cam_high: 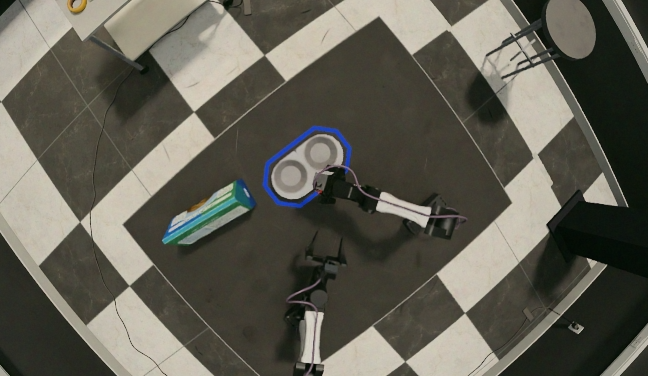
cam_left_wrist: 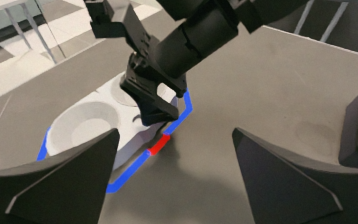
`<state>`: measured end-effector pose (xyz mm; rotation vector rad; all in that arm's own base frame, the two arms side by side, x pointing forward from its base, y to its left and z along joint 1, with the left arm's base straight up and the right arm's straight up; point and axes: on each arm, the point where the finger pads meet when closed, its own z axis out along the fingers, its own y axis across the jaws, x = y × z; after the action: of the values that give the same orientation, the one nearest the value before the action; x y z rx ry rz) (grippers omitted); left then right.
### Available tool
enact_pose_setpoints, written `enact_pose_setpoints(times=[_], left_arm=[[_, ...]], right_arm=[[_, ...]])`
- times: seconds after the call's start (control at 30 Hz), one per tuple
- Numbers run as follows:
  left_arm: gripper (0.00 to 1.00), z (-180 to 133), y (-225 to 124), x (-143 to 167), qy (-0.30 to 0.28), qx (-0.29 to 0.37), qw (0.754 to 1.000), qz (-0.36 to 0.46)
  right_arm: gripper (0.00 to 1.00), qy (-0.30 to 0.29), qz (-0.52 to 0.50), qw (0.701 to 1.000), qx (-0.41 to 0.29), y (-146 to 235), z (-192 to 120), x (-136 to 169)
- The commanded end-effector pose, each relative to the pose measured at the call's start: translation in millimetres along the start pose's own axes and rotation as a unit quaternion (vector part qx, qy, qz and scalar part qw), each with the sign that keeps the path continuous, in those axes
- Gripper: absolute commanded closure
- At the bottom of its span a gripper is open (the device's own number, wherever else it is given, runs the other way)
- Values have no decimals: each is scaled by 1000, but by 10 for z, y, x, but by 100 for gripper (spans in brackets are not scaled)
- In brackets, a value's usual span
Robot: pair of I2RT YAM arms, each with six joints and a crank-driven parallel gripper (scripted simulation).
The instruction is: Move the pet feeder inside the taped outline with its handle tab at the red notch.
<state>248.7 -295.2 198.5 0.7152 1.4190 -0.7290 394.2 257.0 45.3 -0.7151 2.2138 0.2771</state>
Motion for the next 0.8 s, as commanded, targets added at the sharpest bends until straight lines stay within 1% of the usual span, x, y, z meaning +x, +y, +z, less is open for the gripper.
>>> enact_pose_setpoints(times=[0.0, 0.07, 0.5, 0.53, 0.77], left_arm=[[0, 10, -16, -8, -1, 1, 1000, 1], [0, 10, -16, -8, -1, 1, 1000, 1], [0, 10, -16, -8, -1, 1, 1000, 1], [0, 10, -16, -8, -1, 1, 1000, 1], [0, 10, -16, -8, -1, 1, 1000, 1]], right_arm=[[0, -34, 29, 999, 7, 12, 34, -33], [0, -23, 22, 999, 7, 7, 27, 29], [0, -23, 22, 999, 6, 10, 27, 29], [0, -30, 22, 999, 3, 19, 25, -43], [0, -30, 22, 999, 3, 19, 25, -43]])
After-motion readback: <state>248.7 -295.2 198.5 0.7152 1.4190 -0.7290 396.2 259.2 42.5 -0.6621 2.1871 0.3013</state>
